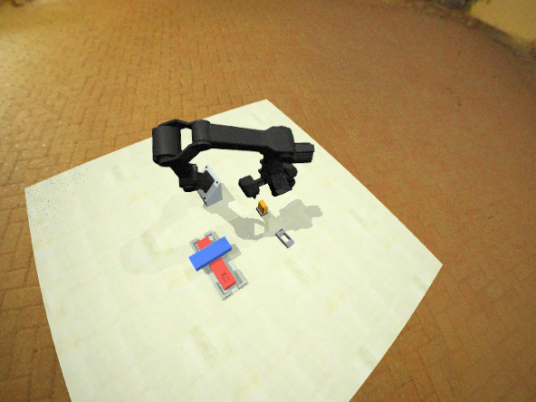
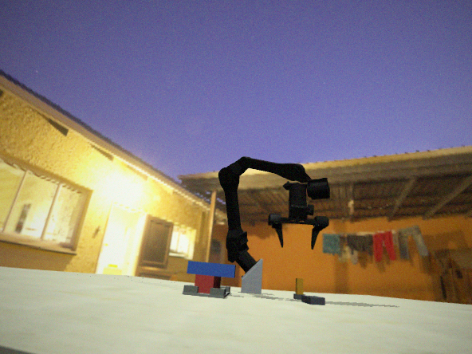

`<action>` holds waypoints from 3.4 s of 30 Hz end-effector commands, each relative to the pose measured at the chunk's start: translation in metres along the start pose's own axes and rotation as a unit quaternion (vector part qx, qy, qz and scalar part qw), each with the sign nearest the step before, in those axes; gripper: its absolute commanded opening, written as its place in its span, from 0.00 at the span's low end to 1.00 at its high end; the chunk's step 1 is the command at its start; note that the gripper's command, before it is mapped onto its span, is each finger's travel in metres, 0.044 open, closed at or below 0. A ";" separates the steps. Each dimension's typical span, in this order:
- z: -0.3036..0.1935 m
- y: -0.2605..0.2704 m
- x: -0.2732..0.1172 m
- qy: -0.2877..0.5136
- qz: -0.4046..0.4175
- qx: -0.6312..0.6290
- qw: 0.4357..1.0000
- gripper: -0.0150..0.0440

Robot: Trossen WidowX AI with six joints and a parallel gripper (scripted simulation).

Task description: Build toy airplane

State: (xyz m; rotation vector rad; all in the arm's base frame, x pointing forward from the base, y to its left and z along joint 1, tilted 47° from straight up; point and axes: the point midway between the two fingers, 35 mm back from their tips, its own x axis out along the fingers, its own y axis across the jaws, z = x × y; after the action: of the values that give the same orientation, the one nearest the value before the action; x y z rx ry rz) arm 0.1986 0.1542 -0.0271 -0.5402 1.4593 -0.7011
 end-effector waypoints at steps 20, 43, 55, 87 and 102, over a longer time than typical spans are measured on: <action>-0.004 0.007 0.076 0.004 0.001 0.013 1.000 1.00; -0.004 0.007 0.113 0.004 0.000 0.014 1.000 1.00; -0.005 0.006 0.128 0.004 -0.001 0.014 1.000 0.96; 0.009 0.014 0.108 -0.018 0.024 0.043 0.999 0.25; 0.008 0.016 0.066 -0.009 0.018 0.030 0.999 0.25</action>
State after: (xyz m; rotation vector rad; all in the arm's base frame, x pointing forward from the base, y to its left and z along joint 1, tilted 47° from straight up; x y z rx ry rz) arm 0.2054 0.1082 -0.0923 -0.4849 1.4230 -0.7129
